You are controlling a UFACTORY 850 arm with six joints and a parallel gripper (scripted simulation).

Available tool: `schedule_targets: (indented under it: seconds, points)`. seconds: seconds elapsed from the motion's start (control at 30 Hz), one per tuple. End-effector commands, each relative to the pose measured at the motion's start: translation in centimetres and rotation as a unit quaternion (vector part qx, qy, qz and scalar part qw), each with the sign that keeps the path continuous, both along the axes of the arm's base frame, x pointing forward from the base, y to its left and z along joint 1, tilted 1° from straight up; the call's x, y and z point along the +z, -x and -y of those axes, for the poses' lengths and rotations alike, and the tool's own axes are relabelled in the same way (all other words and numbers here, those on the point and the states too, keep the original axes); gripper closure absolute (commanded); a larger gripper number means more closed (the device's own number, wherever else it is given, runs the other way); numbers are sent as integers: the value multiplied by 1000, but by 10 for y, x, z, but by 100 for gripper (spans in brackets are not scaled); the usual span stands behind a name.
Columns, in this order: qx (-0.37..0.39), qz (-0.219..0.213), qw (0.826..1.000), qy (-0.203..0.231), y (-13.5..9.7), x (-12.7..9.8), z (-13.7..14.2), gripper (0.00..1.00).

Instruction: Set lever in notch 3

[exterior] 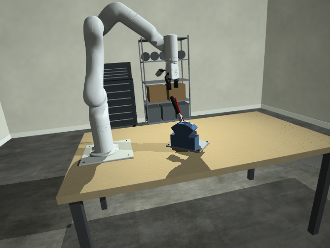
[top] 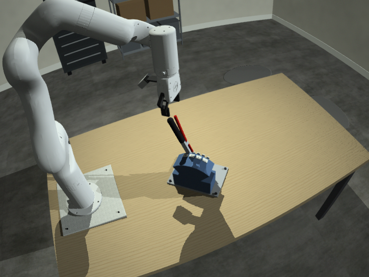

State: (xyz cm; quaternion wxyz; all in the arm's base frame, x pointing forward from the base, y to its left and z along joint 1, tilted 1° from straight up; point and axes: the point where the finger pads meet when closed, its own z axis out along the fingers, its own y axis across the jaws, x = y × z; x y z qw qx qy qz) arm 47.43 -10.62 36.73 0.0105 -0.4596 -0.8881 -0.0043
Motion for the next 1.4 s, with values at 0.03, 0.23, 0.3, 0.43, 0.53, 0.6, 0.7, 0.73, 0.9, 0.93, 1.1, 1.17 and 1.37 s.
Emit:
schedule_targets:
  seconds: [0.03,0.23,0.3,0.43,0.53,0.6,0.7,0.73,0.9,0.93,1.1,1.17,1.37]
  points:
    - [0,1,1000,0,0,-2,0,0]
    - [0,1,1000,0,0,-7,0,0]
    - [0,1,1000,0,0,-9,0,0]
    - [0,1,1000,0,0,-11,0,0]
    - [0,1,1000,0,0,-14,0,0]
    - [0,1,1000,0,0,-16,0,0]
    - [0,1,1000,0,0,-18,0,0]
    - [0,1,1000,0,0,-19,0,0]
    - [0,1,1000,0,0,-22,0,0]
    - [0,1,1000,0,0,-23,0,0]
    - [0,1,1000,0,0,-24,0,0]
    - [0,1,1000,0,0,-25,0,0]
    - [0,1,1000,0,0,-26,0,0]
